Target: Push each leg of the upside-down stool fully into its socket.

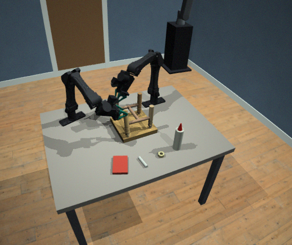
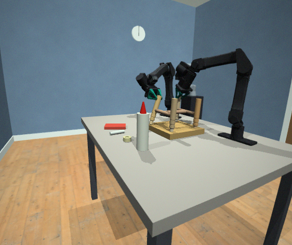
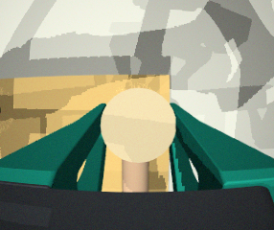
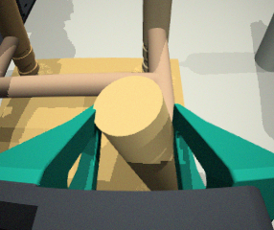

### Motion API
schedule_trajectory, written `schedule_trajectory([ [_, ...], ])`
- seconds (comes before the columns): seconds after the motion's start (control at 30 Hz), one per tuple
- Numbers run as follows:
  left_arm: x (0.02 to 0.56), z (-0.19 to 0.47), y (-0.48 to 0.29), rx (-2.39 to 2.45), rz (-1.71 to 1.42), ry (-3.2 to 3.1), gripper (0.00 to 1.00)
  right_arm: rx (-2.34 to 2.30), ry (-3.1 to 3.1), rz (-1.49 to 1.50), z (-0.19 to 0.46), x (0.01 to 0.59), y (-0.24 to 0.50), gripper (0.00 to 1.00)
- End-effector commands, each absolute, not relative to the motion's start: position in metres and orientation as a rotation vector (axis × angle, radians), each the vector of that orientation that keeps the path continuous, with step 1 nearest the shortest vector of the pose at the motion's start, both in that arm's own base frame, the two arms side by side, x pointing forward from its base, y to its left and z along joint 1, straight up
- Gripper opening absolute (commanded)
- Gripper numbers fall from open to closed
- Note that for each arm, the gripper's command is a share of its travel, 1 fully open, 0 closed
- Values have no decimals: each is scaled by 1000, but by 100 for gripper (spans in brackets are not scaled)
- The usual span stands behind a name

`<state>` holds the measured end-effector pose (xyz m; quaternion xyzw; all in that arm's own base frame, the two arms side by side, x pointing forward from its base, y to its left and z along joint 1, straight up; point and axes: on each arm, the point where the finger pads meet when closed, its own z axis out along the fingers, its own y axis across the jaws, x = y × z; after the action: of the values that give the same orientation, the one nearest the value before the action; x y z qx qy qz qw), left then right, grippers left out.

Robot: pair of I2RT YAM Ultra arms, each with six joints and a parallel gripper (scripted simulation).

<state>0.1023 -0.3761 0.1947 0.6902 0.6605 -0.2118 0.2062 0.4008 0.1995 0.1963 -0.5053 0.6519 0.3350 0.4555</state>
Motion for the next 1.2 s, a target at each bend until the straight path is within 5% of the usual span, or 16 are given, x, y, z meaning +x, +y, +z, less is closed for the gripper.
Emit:
schedule_trajectory([
  [0.0, 66, 194, -369, 2021, -725, 1830, 28, -1199, 1627, 709, 203, 429, 182, 28],
  [1.17, 32, 194, -361, 2120, -862, 1831, 28, -1168, 1631, 559, 207, 455, 164, 28],
])
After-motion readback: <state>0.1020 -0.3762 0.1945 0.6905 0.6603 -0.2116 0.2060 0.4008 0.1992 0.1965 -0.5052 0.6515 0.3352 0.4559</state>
